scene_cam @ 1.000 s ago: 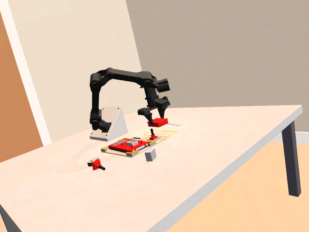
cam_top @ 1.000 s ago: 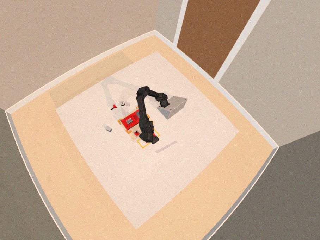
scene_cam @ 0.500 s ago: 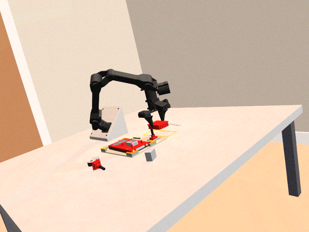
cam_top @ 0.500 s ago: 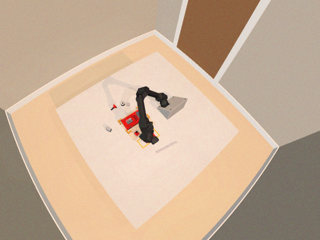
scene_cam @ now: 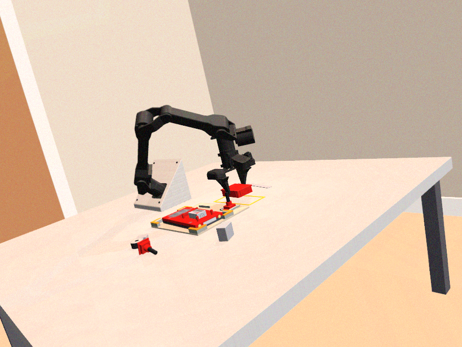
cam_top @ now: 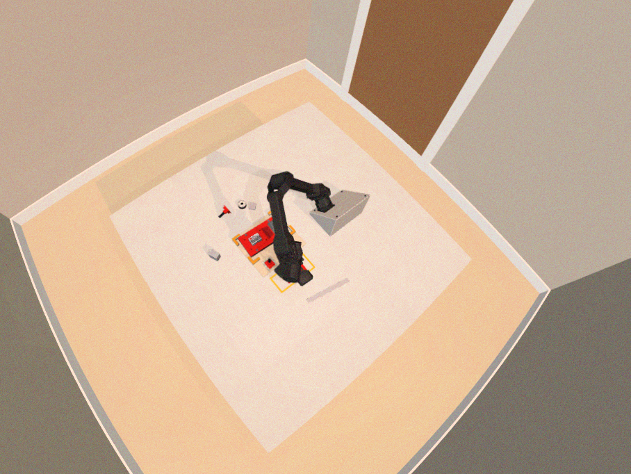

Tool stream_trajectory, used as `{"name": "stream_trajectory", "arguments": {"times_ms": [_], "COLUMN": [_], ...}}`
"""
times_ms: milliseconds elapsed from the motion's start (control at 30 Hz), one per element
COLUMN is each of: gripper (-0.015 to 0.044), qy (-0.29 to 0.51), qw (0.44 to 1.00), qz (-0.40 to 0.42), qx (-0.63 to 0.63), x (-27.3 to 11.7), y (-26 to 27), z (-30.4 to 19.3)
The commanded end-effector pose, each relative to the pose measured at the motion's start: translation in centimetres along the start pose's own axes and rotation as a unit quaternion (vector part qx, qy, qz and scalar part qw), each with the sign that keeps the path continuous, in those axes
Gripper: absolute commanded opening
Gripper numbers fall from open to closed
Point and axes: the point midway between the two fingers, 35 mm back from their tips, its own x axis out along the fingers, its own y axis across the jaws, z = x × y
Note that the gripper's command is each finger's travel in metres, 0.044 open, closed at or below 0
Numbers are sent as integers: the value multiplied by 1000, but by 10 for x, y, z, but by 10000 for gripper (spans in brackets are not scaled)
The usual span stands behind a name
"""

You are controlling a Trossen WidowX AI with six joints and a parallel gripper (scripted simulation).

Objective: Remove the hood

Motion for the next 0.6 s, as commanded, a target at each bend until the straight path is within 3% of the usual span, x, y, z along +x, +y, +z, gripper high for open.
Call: {"name": "stream_trajectory", "arguments": {"times_ms": [0, 567], "gripper": [0, 0], "qy": [-1, -1], "qw": [1000, 1000], "qz": [-2, -2], "qx": [-2, -2], "x": [2, 9], "y": [-1, -1], "z": [0, 0]}}
